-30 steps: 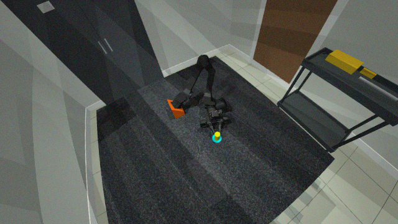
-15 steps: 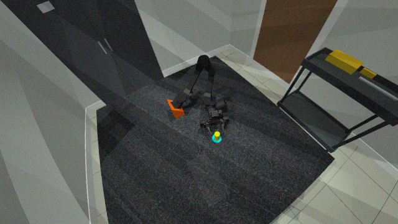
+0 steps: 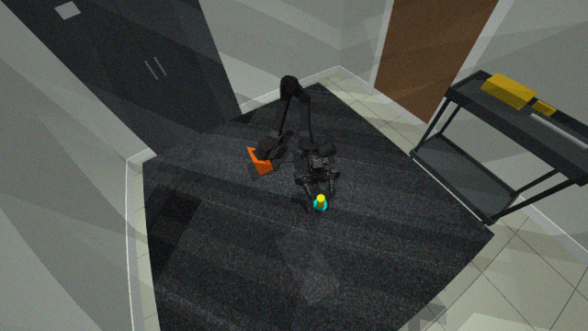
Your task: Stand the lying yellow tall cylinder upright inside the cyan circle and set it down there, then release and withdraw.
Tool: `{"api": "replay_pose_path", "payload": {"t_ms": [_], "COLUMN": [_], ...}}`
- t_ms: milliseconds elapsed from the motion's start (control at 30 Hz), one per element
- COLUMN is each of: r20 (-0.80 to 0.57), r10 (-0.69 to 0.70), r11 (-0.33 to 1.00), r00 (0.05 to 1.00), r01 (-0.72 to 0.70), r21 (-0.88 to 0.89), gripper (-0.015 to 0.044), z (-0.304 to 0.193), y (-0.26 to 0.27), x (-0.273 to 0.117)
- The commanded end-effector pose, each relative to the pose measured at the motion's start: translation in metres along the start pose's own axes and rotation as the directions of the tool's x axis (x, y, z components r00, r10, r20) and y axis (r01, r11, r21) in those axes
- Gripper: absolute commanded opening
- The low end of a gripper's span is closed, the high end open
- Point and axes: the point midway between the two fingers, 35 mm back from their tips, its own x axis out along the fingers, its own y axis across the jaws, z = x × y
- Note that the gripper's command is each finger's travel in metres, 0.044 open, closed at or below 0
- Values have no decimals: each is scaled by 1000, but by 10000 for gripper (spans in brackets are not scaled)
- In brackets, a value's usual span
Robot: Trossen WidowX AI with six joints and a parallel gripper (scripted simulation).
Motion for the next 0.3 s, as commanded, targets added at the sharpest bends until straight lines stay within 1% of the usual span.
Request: {"api": "replay_pose_path", "payload": {"t_ms": [0,167,267], "r20": [2,8,9], "r10": [7,9,9], "r11": [1000,1000,1000], "r00": [1000,1000,1000], "r01": [-7,-9,-9], "r21": [1,-1,-1], "gripper": [400,400,400], "z": [22,46,49], "y": [3,1,0], "x": [-2,-7,-8]}}
